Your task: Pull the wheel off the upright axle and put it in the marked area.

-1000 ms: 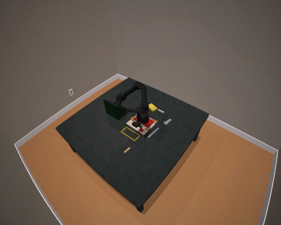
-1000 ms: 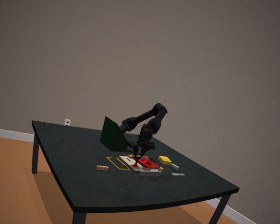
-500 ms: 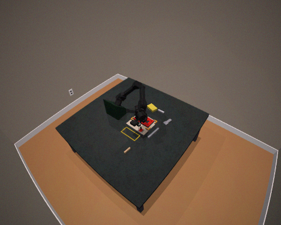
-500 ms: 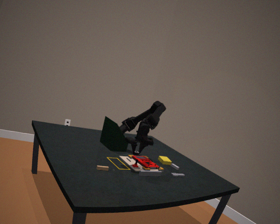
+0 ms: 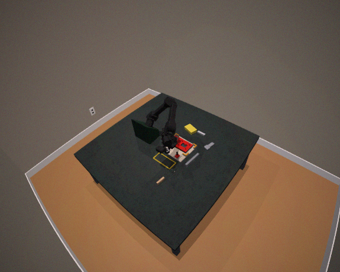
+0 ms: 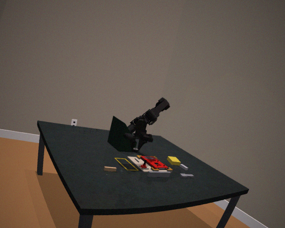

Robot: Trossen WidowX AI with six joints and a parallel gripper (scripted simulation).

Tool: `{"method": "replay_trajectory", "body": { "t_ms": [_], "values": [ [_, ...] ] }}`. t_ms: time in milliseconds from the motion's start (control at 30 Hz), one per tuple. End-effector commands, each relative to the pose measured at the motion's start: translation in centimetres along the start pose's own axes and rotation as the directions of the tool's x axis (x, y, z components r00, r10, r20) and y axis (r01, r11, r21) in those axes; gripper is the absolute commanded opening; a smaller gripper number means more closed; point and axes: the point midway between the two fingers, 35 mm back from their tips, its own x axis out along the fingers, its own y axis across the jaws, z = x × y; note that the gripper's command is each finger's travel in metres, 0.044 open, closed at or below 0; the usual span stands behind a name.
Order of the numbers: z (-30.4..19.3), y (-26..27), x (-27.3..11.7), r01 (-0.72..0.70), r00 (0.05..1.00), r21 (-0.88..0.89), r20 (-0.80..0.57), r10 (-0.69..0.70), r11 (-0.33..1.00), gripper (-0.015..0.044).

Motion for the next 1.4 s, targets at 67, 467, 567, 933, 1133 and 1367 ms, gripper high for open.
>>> {"method": "replay_trajectory", "body": {
  "t_ms": [67,467,567,933,1133,1367],
  "values": [
    [-2.0,-2.0,0.2,-0.005,1.000,-0.001,-0.013,0.005,1.000,0.0000],
    [-2.4,-2.5,1.7,-0.006,1.000,-0.002,-0.013,0.006,1.000,0.0000],
    [-2.4,-2.5,2.2,-0.007,1.000,-0.002,-0.013,0.007,1.000,0.0000],
    [-2.2,-2.5,7.5,-0.007,1.000,-0.002,-0.012,0.007,1.000,0.0000],
    [-2.5,-2.3,10.7,-0.012,1.000,-0.002,-0.013,0.012,1.000,0.0000],
    [-2.5,-2.3,10.7,-0.012,1.000,-0.002,-0.013,0.012,1.000,0.0000]
  ]
}}
